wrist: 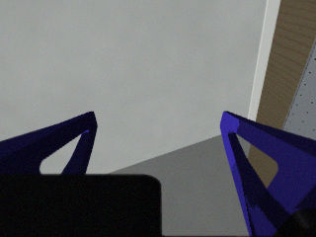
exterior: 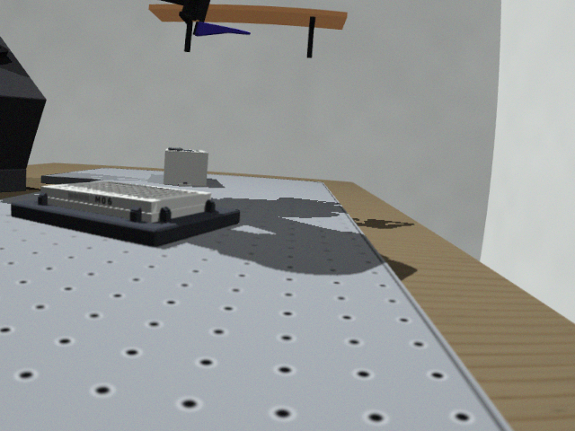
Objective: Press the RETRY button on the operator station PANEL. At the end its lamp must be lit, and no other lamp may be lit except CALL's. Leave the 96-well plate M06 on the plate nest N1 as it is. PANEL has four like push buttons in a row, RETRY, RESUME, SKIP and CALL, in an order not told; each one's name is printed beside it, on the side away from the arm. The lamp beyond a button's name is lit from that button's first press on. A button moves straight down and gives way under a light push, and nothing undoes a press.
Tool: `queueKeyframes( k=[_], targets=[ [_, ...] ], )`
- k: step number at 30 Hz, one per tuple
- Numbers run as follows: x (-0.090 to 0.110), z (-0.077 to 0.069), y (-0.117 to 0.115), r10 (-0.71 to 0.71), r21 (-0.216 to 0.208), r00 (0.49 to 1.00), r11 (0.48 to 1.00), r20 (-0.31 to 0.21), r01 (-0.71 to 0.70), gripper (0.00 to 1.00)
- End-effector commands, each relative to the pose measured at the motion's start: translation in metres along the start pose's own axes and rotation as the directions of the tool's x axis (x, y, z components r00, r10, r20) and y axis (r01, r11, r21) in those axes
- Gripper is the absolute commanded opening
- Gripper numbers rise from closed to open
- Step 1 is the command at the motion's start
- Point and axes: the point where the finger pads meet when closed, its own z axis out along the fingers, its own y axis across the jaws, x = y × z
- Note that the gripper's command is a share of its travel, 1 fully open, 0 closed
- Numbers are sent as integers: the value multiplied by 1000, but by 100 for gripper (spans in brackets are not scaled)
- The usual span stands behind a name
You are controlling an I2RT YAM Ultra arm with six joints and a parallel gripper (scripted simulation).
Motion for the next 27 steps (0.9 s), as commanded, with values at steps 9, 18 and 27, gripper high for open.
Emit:
queueKeyframes(
  k=[9,18,27],
  targets=[
    [1,0,3,6,-8,1000,1000,-1,-6,100],
    [8,5,12,-8,-12,1000,1000,-19,8,0],
    [35,16,-23,-137,106,987,984,-86,146,0]
  ],
)
